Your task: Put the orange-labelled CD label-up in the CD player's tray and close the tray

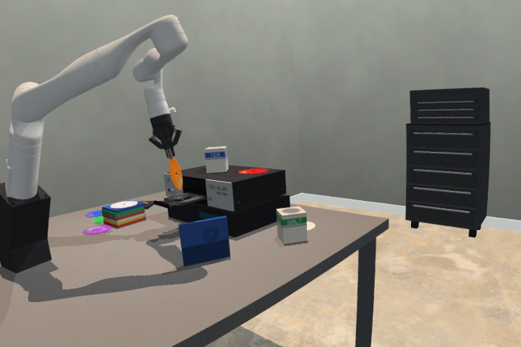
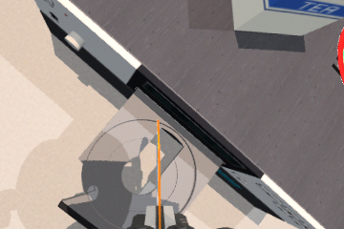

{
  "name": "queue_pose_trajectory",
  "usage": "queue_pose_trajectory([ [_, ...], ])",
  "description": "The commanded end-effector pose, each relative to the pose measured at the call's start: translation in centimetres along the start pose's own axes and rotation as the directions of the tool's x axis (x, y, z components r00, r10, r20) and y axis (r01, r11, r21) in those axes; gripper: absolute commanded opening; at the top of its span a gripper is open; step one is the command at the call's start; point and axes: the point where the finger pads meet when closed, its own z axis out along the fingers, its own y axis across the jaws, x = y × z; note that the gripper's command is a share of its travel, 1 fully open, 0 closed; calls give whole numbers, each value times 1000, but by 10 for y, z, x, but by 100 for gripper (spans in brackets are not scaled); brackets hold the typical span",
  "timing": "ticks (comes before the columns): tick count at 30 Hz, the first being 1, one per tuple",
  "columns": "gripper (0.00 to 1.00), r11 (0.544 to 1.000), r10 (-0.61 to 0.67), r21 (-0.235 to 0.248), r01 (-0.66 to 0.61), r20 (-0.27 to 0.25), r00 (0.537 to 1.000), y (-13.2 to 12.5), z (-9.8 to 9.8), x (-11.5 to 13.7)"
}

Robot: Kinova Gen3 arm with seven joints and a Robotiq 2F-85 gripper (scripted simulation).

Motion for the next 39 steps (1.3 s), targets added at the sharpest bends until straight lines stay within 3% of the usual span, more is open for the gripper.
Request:
queue_pose_trajectory([
  [1, 11, 1000, 0, -1, 0, -2, 1000, 0, -1, 0],
  [26, 11, 1000, 0, -11, 0, -1, 1000, -1, -1, 0],
  [39, 11, 999, 0, -50, 0, -1, 1000, -6, -1, 0],
])
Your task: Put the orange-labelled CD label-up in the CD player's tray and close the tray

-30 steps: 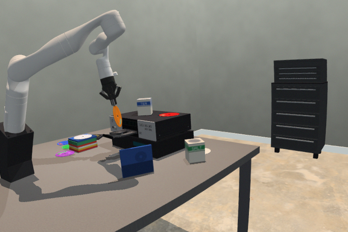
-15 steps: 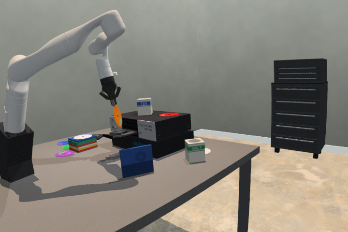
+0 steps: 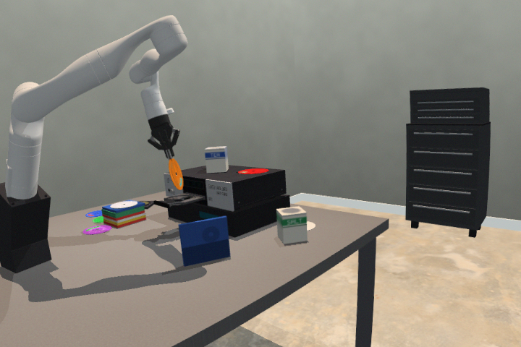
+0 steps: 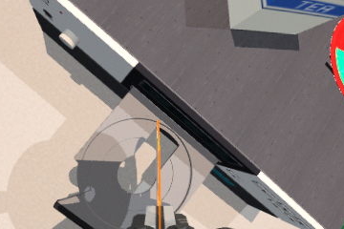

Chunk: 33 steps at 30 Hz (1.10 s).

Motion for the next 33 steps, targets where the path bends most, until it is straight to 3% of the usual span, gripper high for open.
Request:
queue_pose_trajectory([
  [1, 11, 1000, -8, -12, 8, -3, 1000, -4, -2, 2],
  [21, 11, 993, -8, -115, 7, -3, 1000, -18, -1, 1],
  [33, 11, 974, -7, -224, 6, -4, 1000, -33, 1, 1],
])
